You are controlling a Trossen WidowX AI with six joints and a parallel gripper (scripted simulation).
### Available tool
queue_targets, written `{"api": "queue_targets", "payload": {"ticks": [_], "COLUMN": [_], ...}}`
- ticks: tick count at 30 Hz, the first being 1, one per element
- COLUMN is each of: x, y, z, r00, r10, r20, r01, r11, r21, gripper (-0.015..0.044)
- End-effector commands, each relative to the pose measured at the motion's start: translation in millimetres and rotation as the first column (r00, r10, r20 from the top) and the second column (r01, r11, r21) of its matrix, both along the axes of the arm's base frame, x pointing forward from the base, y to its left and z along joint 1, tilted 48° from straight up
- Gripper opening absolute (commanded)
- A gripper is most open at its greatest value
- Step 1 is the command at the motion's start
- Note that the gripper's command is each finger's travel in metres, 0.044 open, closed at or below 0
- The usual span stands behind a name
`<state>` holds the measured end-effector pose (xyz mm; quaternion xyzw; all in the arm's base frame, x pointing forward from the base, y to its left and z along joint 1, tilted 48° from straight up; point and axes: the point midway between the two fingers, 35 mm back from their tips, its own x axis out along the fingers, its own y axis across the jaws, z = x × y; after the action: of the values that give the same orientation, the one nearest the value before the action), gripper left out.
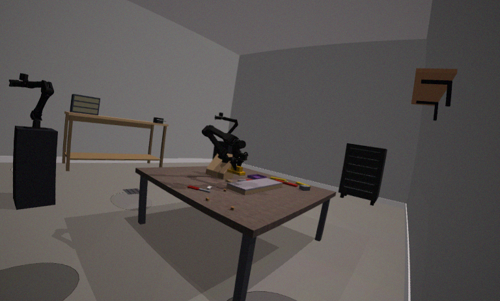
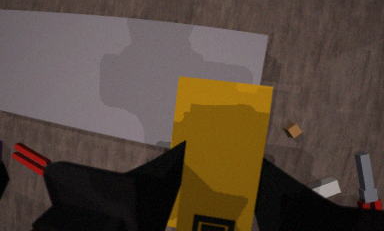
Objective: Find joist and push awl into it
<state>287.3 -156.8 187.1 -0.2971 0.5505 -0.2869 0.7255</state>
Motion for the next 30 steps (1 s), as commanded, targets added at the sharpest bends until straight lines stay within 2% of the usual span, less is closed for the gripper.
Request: {"api": "queue_targets", "payload": {"ticks": [1, 9, 30], "x": [18, 49, 51], "y": [1, 0, -27], "z": [2, -2, -25], "r00": [1.0, 0.998, 0.998], "r10": [-0.007, -0.026, -0.028], "r20": [0.024, 0.049, 0.049], "r01": [0.007, 0.026, 0.028], "r11": [1.0, 1.0, 1.0], "r21": [-0.003, -0.004, -0.003], "gripper": [0.0, 0.0, 0.0]}}
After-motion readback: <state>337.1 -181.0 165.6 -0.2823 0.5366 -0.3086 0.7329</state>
